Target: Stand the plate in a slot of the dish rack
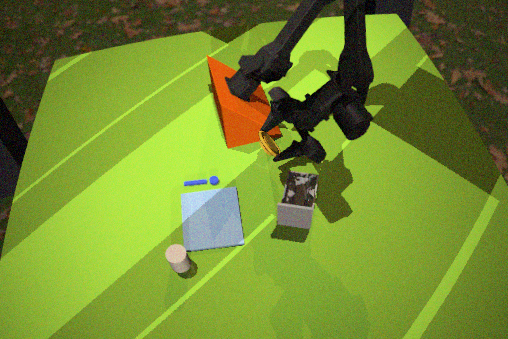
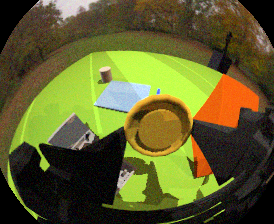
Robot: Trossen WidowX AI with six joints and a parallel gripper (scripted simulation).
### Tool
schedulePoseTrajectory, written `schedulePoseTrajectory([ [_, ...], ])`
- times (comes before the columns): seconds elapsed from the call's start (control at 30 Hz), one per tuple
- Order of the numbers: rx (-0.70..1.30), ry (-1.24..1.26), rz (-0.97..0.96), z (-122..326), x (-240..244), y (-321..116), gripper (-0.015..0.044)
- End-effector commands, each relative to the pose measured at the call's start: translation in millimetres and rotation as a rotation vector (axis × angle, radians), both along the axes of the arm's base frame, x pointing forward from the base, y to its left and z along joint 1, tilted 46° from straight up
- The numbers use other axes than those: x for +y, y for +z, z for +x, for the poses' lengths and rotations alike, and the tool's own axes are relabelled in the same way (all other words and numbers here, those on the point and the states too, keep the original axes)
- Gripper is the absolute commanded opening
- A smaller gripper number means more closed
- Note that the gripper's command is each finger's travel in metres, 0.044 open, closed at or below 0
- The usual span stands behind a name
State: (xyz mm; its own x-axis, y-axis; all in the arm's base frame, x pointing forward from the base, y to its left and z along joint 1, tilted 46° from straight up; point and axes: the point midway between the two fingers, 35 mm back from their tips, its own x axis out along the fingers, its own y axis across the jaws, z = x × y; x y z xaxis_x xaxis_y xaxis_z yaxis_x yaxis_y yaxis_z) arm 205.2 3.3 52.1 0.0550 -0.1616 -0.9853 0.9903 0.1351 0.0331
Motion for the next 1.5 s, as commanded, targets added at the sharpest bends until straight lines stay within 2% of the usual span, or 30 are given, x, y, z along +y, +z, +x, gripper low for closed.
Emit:
schedulePoseTrajectory([
  [0.0, -0.052, 0.032, -0.063, 3, 1, -2, 0.0],
  [0.83, -0.44, 0.244, -0.368, 17, 25, 0, 0.0],
  [1.47, -0.814, 0.307, -0.494, 13, 47, 19, 0.0],
])
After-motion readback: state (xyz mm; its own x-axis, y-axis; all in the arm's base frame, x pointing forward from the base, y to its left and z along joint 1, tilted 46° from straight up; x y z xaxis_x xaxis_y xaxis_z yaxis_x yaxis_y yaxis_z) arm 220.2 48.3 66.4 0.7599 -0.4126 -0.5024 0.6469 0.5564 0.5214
